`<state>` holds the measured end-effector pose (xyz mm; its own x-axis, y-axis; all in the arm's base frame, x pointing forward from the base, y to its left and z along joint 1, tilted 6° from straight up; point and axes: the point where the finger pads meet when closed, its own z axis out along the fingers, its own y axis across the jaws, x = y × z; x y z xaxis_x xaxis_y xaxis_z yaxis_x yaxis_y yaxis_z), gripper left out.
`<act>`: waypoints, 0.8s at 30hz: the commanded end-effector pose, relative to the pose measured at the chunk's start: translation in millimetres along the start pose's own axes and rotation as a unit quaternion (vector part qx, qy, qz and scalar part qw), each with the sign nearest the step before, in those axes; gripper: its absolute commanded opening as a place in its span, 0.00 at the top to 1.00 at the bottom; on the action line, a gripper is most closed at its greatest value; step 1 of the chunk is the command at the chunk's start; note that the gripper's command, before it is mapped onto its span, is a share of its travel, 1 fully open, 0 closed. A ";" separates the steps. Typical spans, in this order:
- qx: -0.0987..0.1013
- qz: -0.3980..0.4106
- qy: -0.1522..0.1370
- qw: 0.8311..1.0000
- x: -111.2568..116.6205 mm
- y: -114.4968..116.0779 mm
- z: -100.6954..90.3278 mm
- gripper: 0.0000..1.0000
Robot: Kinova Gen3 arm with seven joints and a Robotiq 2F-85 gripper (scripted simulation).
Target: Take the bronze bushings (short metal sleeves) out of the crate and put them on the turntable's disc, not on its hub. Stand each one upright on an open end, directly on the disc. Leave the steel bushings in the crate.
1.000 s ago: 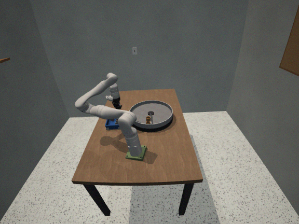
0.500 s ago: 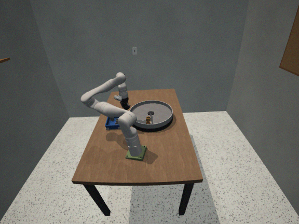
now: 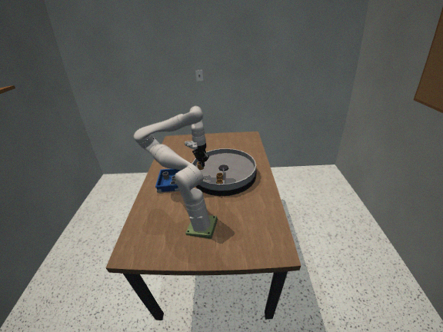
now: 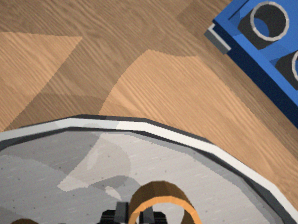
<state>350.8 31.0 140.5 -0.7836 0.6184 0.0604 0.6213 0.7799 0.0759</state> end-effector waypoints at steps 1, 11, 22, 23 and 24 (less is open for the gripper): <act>-0.004 0.011 -0.001 1.000 -14.0 -15.1 -3.2 1.00; -0.004 0.009 -0.001 1.000 -56.8 -63.1 -3.3 1.00; -0.004 0.008 -0.001 1.000 -87.5 -98.6 -3.0 1.00; -0.004 0.009 -0.001 1.000 -90.6 -102.3 -3.0 1.00; -0.004 0.009 -0.001 1.000 -93.5 -105.7 -3.0 1.00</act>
<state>355.7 -90.7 129.2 -0.7738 0.6297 0.0694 0.6335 0.7697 0.0788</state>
